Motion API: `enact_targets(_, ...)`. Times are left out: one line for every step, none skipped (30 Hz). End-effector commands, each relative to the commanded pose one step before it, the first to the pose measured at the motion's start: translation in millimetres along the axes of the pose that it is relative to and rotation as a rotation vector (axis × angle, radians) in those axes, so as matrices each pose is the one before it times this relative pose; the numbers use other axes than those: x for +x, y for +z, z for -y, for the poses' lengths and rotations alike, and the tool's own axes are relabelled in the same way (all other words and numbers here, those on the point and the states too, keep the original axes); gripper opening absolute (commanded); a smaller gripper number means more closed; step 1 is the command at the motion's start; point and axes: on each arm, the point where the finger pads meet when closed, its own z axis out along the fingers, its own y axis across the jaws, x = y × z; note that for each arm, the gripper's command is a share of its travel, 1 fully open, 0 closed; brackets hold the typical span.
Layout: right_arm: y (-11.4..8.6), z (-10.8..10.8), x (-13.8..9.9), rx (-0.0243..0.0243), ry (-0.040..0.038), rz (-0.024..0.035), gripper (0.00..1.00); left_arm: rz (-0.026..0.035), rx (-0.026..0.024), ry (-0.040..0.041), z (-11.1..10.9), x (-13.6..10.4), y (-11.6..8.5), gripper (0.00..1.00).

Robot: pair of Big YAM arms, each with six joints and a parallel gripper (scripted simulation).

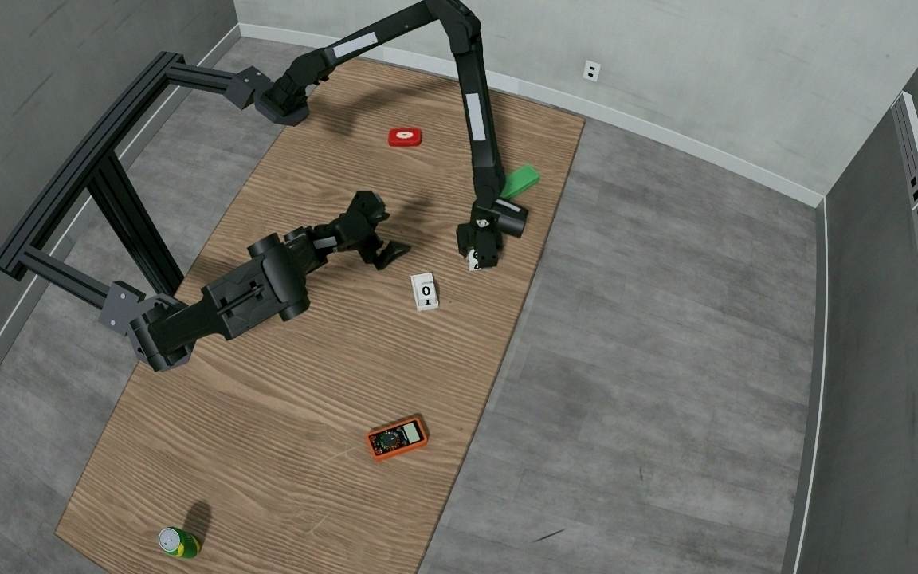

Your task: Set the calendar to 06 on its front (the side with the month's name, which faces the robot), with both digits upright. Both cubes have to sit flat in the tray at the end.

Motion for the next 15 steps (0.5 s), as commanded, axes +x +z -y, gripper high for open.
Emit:
enact_targets(3.26, 1.55, -8.57, 0.00411, 0.00092, 0.01389, 1.00, 0.01083, -0.01127, -0.00154, -1.96, -6.46, -22.96, 0.65)
enact_targets(0.00, 0.00, 0.00, 0.00000, 0.00000, 0.00000, 1.00, 0.00000, 0.00000, 0.00000, 0.00, 0.00, 0.00, 0.65)
enact_targets(0.00, 0.00, 0.00, 0.00000, 0.00000, 0.00000, 1.00, 0.00000, 0.00000, 0.00000, 0.00, 0.00, 0.00, 0.65)
enact_targets(0.00, 0.00, 0.00, 0.00000, 0.00000, 0.00000, 1.00, 0.00156, -0.00186, -0.00086, -1.30, -0.94, -2.02, 0.65)
enact_targets(0.00, 0.00, 0.00, 0.00000, 0.00000, 0.00000, 1.00, -0.00318, 0.00485, 0.00271, 3.28, 0.67, 0.02, 0.65)
enact_targets(0.00, 0.00, 0.00, 0.00000, 0.00000, 0.00000, 1.00, -0.00493, 0.01067, 0.00552, 5.85, -0.50, 6.58, 0.65)
enact_targets(0.00, 0.00, 0.00, 0.00000, 0.00000, 0.00000, 1.00, 0.00297, -0.00786, -0.00387, -3.48, 1.08, -7.84, 0.76)
enact_targets(0.00, 0.00, 0.00, 0.00000, 0.00000, 0.00000, 1.00, 0.00272, -0.00579, -0.00303, -2.86, 0.00, -6.42, 0.88)
enact_targets(0.00, 0.00, 0.00, 0.00000, 0.00000, 0.00000, 1.00, 0.00003, -0.00001, -0.00002, 0.19, 0.00, -3.27, 0.99)
enact_targets(0.00, 0.00, 0.00, 0.00000, 0.00000, 0.00000, 1.00, 0.00001, -0.00003, -0.00002, 0.25, 0.02, -4.69, 1.00)
enact_targets(0.00, 0.00, 0.00, 0.00000, 0.00000, 0.00000, 1.00, 0.00003, -0.00003, -0.00002, 0.31, 0.04, -6.12, 1.00)
enact_targets(0.00, 0.00, 0.00, 0.00000, 0.00000, 0.00000, 1.00, 0.00001, -0.00005, -0.00001, 0.33, 0.07, -6.59, 1.00)
enact_targets(0.00, 0.00, 0.00, 0.00000, 0.00000, 0.00000, 1.00, -0.00001, -0.00007, 0.00000, 0.31, 0.08, -6.25, 1.00)
enact_targets(0.00, 0.00, 0.00, 0.00000, 0.00000, 0.00000, 1.00, -0.00002, -0.00008, 0.00001, 0.29, 0.07, -5.36, 1.00)
enact_targets(0.00, 0.00, 0.00, 0.00000, 0.00000, 0.00000, 1.00, 0.00014, -0.00039, -0.00015, 0.04, -0.04, -4.02, 1.00)
